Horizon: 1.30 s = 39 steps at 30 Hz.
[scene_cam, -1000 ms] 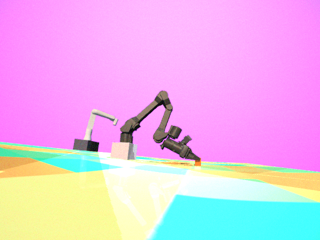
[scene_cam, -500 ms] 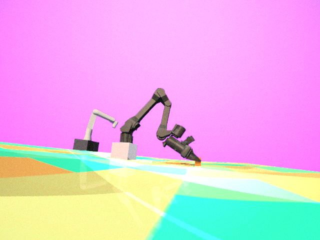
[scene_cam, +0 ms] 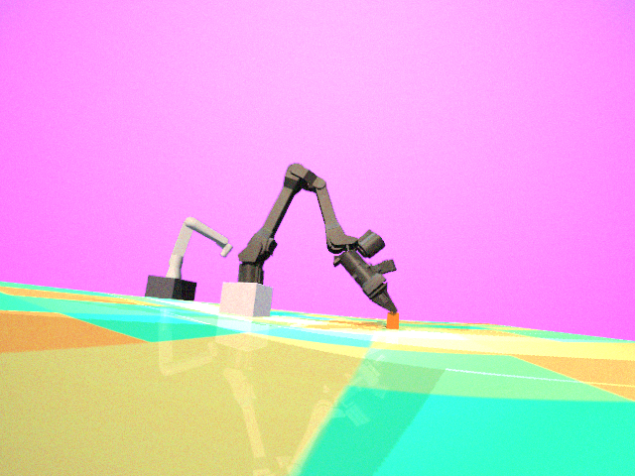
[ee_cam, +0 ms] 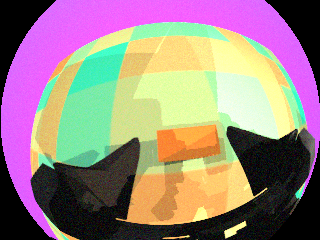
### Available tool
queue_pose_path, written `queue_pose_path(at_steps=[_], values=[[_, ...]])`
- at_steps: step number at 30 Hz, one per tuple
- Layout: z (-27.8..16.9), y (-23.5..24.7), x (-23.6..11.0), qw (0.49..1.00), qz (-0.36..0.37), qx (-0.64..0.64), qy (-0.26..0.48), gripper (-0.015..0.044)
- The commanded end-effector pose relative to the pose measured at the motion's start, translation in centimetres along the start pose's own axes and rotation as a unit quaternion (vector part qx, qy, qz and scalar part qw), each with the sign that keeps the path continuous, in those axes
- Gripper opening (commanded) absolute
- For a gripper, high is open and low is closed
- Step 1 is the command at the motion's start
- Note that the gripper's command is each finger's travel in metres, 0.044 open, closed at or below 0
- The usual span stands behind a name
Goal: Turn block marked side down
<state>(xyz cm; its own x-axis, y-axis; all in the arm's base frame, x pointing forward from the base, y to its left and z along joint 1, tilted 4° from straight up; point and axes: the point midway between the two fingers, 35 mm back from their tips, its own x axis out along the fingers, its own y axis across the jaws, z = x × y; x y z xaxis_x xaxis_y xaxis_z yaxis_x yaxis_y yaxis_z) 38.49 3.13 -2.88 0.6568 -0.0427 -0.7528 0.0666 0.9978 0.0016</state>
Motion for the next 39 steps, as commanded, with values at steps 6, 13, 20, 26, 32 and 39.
queue_pose_path(at_steps=[6,13,20,26,32,39], values=[[1.8,-0.5,-5.3,0.995,0.005,0.015,0.096,0.044],[2.0,-0.5,-5.2,0.994,0.005,0.015,0.106,0.044],[4.2,-0.4,-4.1,0.978,0.004,0.01,0.208,0.044],[5.8,-0.4,-4.0,0.955,0.006,0.01,0.297,0.044],[6.6,-0.7,-4.5,0.932,0.008,0.013,0.362,0.044],[4.4,-0.6,-2.1,0.932,0.008,0.013,0.362,0.044]])
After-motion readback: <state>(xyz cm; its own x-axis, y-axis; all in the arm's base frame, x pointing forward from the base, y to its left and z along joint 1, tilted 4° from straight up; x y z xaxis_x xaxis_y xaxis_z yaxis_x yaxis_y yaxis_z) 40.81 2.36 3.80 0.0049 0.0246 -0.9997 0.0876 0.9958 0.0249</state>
